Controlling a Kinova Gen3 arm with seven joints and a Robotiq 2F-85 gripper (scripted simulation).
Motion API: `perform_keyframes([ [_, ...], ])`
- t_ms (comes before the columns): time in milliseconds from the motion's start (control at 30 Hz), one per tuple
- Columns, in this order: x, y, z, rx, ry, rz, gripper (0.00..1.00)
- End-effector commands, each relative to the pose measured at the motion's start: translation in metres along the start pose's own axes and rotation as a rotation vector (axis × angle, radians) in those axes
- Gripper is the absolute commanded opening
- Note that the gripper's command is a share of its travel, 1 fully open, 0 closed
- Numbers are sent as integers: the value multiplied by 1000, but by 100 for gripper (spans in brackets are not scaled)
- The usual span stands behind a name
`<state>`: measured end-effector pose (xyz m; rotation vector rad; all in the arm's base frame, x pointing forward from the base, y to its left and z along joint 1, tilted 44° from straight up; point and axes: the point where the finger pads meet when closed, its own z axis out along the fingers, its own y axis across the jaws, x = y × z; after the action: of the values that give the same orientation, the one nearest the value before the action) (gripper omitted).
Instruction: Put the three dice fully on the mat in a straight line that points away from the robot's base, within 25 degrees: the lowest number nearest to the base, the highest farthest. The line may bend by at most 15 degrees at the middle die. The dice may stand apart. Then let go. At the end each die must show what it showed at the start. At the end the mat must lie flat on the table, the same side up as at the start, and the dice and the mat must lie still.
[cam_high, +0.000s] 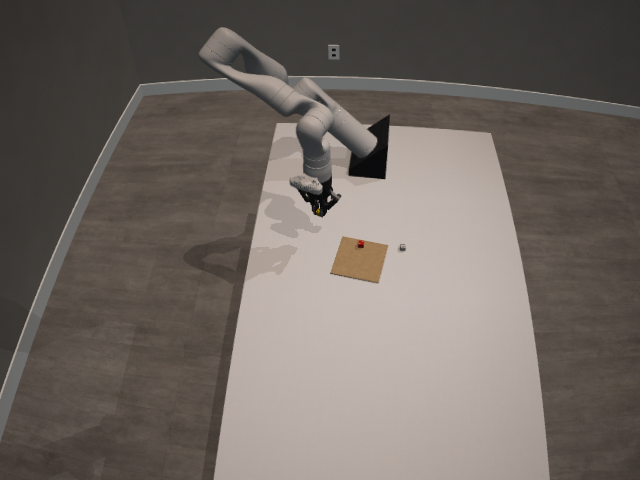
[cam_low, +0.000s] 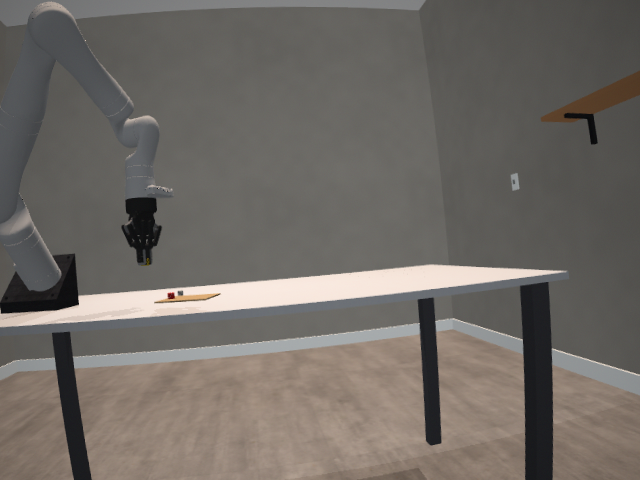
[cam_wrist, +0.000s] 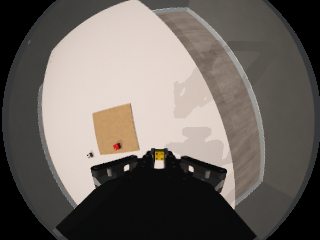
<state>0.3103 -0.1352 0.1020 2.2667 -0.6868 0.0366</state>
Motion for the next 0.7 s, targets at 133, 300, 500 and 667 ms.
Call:
perform_keyframes([
  [133,10,-30,-3,2,6,-81,11],
  [300,24,-101,-6,1,7,-267,11],
  [500,26,-138,-5,1,3,-363,11],
  [667,26,-143,-5,1,2,-376,11],
])
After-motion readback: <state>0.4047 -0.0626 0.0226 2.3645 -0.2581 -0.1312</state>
